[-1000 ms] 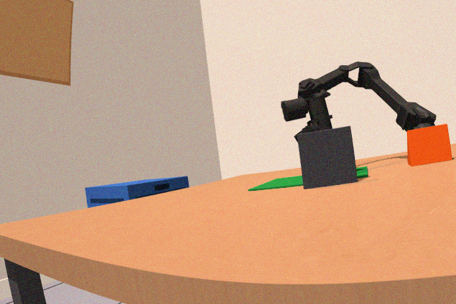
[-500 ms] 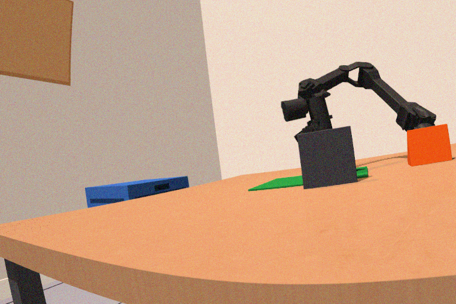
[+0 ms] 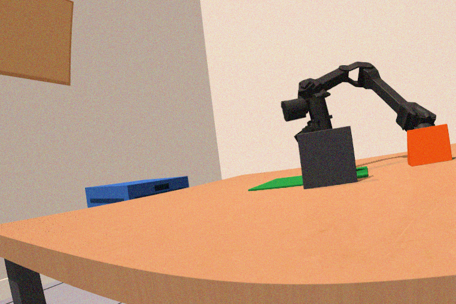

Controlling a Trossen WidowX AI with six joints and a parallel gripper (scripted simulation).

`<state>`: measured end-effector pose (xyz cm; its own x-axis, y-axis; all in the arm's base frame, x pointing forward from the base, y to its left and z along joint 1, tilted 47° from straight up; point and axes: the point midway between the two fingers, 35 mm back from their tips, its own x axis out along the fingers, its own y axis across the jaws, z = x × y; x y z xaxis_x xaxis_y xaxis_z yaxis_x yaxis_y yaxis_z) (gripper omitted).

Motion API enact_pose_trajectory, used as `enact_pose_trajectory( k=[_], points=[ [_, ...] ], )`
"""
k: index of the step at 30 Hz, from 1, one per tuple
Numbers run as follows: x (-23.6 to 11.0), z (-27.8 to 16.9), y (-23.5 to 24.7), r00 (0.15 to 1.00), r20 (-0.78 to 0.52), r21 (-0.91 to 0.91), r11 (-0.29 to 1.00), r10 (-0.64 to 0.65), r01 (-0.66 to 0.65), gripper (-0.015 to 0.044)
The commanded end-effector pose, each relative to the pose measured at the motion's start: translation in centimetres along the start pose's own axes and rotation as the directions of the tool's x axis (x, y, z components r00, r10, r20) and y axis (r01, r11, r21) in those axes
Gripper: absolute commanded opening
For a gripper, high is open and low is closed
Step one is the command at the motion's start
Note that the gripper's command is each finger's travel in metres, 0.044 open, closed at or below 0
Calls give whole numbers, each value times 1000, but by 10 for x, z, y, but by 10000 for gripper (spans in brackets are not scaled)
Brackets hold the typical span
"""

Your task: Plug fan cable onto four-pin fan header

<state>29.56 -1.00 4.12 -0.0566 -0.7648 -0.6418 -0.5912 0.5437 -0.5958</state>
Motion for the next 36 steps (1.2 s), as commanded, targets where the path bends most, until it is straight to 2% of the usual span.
enact_pose_trajectory(
  k=[1, 4, 7, 30, 36],
  points=[
    [0, 0, 0, 1000, 0, 1, 1000, 0, 0, 96],
    [0, 0, 0, 1000, 0, 1, 1000, 0, 0, 76],
    [-5, 0, 0, 1000, 1, 0, 1000, 1, -1, 0],
    [-78, -8, 1, 1000, -5, -8, 1000, 0, 0, 0],
    [-80, -10, 1, 1000, 6, -8, 1000, 0, 0, 0]
  ],
)
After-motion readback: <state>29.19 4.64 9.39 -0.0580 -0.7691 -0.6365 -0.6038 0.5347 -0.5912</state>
